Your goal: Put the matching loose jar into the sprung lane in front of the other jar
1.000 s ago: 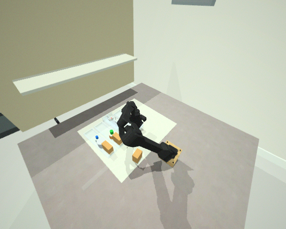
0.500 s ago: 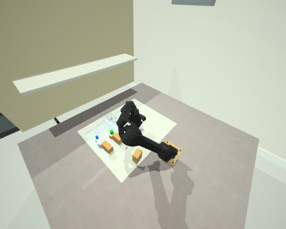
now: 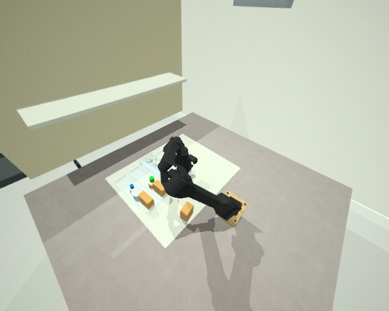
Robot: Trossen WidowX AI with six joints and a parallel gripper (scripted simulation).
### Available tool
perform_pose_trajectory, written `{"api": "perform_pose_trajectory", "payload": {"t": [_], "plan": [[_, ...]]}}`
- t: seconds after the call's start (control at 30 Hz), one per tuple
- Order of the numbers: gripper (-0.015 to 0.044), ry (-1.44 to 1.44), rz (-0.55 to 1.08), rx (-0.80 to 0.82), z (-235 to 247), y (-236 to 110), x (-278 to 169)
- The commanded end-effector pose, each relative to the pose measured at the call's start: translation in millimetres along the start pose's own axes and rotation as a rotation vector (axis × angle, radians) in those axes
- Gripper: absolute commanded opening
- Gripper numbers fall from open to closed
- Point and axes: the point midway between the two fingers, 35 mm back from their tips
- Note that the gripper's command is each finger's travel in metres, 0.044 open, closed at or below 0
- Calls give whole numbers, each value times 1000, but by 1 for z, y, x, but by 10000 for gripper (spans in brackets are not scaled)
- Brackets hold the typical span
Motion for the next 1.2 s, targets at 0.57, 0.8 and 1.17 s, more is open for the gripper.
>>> {"api": "perform_pose_trajectory", "payload": {"t": [0.57, 0.8, 1.17], "plan": [[0, -11, -16, 0, -1, -1, 15], [0, -11, -16, 1, -2, -1, 18], [0, -11, -16, 1, -2, -1, 23]]}}
Point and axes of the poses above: the point midway between the two fingers, 35 mm back from their tips, its own y axis out along the fingers, its own z axis across the jaws, x = y × z, and after that the axes turned 13 degrees about -y, right-handed
